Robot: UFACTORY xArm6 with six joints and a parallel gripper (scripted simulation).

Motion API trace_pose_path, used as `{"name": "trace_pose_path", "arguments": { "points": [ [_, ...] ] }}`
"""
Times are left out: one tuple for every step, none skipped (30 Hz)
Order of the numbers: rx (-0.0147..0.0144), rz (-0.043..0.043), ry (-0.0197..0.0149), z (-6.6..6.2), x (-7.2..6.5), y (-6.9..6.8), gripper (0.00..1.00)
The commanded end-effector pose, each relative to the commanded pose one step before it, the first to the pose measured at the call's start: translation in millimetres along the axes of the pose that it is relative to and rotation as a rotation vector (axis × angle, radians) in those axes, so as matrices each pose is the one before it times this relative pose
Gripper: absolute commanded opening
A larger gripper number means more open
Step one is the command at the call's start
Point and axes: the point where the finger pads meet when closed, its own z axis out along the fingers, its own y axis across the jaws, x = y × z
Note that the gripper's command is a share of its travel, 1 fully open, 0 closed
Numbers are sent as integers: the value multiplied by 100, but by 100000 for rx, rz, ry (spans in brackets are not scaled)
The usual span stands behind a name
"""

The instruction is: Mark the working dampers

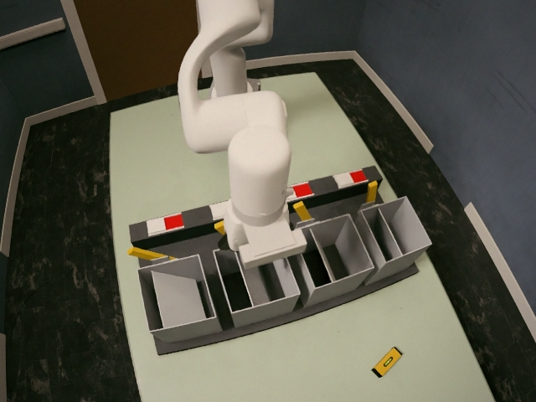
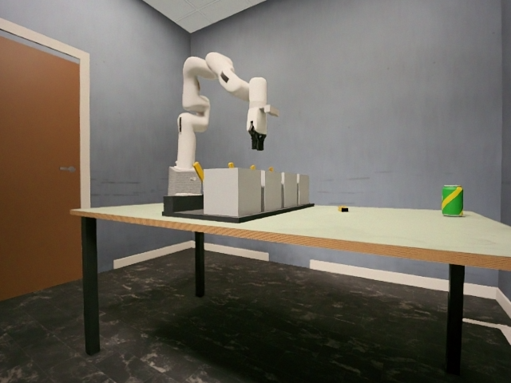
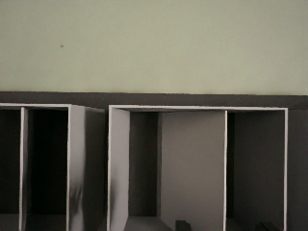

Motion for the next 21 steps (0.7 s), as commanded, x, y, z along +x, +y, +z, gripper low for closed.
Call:
{"name": "trace_pose_path", "arguments": {
  "points": [
    [-53,16,476,-185,151,24,39],
    [0,0,0,0,0,0,39],
    [0,0,0,0,0,0,39],
    [0,0,0,0,0,0,39],
    [0,0,0,0,0,0,39],
    [0,0,0,0,0,0,39],
    [0,0,0,0,0,0,39],
    [0,0,0,0,0,0,39],
    [0,0,0,0,0,0,39],
    [0,0,0,0,0,0,39],
    [0,0,0,0,0,0,39],
    [0,0,0,0,0,0,39],
    [0,0,0,0,0,0,39],
    [0,0,0,0,0,0,39],
    [0,0,0,0,0,0,39],
    [0,0,0,0,0,0,39],
    [63,-3,-11,6,-18,11,39],
    [395,-20,-68,38,-116,67,39],
    [949,-44,-145,90,-278,161,39],
    [1610,-58,-186,148,-471,273,39],
    [0,0,0,0,0,0,39]
  ]
}}
